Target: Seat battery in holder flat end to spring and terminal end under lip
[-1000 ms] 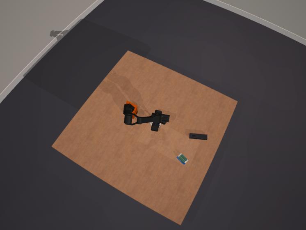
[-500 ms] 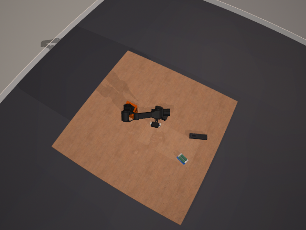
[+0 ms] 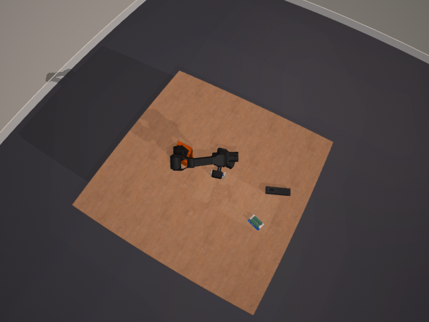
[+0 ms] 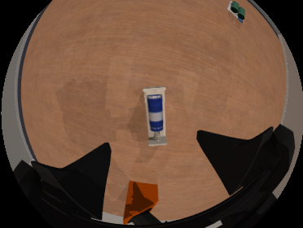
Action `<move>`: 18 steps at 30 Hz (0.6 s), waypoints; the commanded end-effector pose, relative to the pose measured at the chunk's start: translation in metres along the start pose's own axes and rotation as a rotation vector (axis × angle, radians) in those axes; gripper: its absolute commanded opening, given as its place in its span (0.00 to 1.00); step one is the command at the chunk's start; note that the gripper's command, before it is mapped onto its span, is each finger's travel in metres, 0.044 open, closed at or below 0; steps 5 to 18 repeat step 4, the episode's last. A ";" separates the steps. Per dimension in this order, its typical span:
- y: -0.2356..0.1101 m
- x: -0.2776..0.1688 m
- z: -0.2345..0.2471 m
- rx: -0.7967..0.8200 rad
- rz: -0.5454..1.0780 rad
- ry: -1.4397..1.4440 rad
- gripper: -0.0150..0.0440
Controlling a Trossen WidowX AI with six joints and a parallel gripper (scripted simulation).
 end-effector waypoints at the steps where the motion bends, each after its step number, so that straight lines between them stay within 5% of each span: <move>1: -0.001 0.000 0.000 0.005 -0.002 0.006 1.00; 18: -0.001 0.000 0.000 0.005 -0.002 0.006 1.00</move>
Point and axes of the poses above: the point midway between the two fingers, 35 mm back from their tips, its own y axis out along the fingers, its own z axis across the jaws, x = y × z, the point moved 9 cm from there along -y, back along the fingers, and after that the axes turned 10 degrees about -y, right-handed, at the moved point
